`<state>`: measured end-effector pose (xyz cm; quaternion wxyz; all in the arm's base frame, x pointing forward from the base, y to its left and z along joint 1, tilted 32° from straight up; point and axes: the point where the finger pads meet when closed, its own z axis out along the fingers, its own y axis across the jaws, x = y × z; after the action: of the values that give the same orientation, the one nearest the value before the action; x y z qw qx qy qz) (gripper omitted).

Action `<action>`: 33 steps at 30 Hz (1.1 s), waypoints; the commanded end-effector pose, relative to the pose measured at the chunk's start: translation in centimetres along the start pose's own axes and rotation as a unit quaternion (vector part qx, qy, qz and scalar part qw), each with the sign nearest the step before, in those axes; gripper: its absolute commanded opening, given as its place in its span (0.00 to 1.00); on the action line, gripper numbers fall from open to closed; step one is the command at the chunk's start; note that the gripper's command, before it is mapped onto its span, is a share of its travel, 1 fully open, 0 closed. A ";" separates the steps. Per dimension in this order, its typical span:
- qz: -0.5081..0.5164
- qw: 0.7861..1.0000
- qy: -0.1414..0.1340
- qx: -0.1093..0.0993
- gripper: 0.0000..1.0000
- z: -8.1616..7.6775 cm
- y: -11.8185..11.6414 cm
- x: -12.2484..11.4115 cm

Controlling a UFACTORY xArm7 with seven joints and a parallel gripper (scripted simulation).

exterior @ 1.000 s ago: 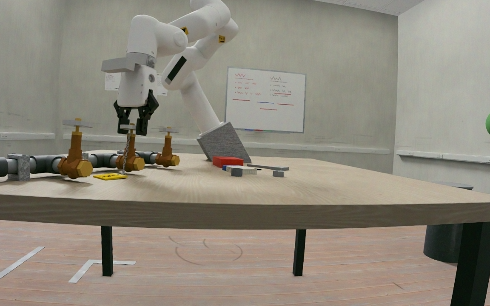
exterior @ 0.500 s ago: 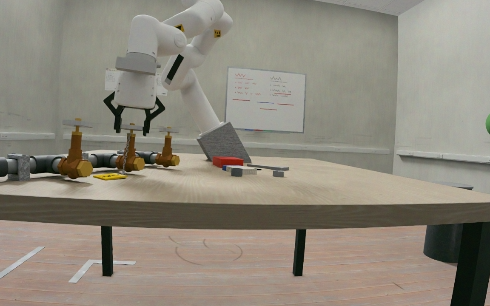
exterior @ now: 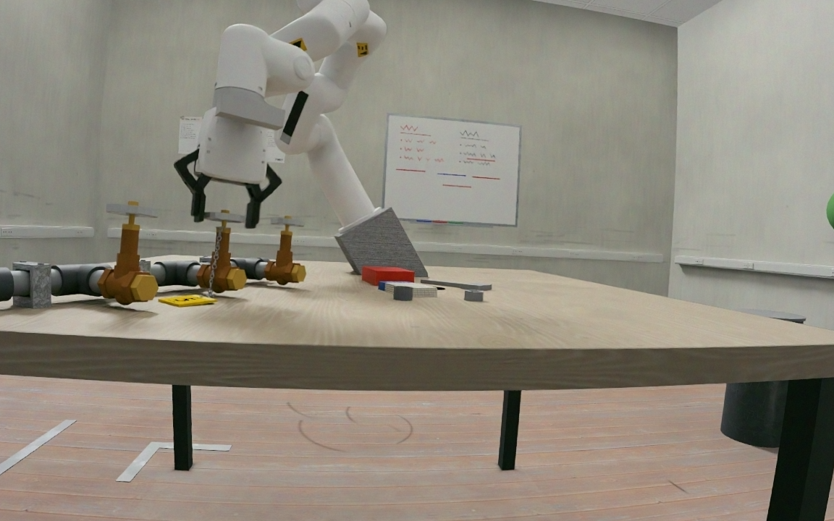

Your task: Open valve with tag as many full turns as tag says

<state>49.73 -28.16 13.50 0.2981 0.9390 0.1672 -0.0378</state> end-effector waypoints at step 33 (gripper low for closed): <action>0.130 0.992 -0.001 0.000 1.00 0.0 0.1 -0.3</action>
<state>49.34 -28.42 13.39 0.2982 0.9474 0.1136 -0.0231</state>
